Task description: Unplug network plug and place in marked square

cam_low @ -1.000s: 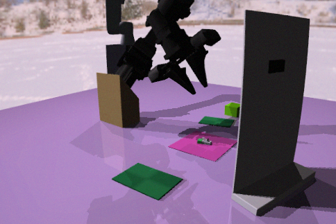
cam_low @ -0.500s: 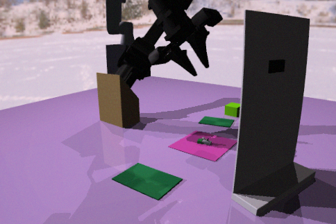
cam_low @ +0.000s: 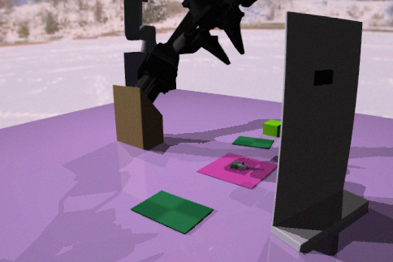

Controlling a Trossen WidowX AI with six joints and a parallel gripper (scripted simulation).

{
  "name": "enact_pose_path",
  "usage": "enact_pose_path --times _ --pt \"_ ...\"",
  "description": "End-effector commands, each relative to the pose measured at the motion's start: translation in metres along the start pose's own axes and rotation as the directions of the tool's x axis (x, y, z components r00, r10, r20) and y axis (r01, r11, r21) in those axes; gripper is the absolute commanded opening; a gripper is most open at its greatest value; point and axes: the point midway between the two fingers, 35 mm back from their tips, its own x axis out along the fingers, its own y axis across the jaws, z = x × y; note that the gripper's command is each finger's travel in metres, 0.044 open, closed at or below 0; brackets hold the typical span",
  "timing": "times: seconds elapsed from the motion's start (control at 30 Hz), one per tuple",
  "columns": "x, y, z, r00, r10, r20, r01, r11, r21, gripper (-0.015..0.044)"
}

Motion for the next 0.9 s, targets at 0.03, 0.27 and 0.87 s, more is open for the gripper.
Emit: enact_pose_path --times 0.03,0.27,0.87 --pt "-0.0124 -0.0059 0.002 1.0 -0.001 0.002 0.001 1.0 -0.004 0.0156" --pt "-0.0128 -0.0061 0.0021 1.0 -0.001 0.003 0.001 1.0 -0.004 0.0314" --pt "-0.0128 -0.0061 0.0021 1.0 -0.001 0.003 0.001 1.0 -0.004 0.044"
